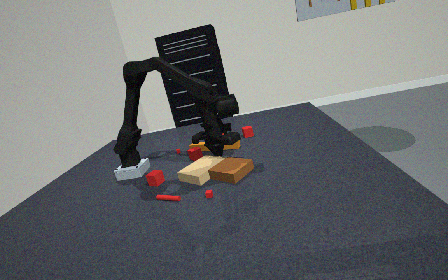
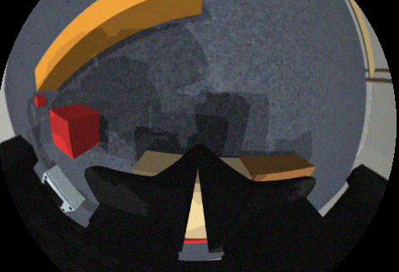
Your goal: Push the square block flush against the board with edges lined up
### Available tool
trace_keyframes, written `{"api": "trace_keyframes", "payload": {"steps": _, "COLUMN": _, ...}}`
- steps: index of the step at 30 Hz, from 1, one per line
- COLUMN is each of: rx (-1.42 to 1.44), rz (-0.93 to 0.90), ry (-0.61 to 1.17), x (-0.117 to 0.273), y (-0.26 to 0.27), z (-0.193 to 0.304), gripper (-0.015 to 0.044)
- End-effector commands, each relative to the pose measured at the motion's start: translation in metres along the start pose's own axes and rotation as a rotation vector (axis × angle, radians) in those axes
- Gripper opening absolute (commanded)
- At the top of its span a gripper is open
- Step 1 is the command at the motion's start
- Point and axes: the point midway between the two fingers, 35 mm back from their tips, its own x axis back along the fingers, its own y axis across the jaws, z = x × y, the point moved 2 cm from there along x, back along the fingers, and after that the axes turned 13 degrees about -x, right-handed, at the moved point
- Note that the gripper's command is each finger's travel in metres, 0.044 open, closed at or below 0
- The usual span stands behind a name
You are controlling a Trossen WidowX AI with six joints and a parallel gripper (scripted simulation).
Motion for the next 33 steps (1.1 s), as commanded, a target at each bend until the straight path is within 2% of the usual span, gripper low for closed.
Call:
{"api": "trace_keyframes", "payload": {"steps": 1, "rx": 0.004, "rz": -0.008, "ry": 0.012, "x": -0.004, "y": 0.002, "z": 0.003, "gripper": 0.0}}
{"api": "trace_keyframes", "payload": {"steps": 33, "rx": 0.008, "rz": -0.01, "ry": 0.003, "x": 0.0, "y": 0.01, "z": -0.042, "gripper": 0.0}}
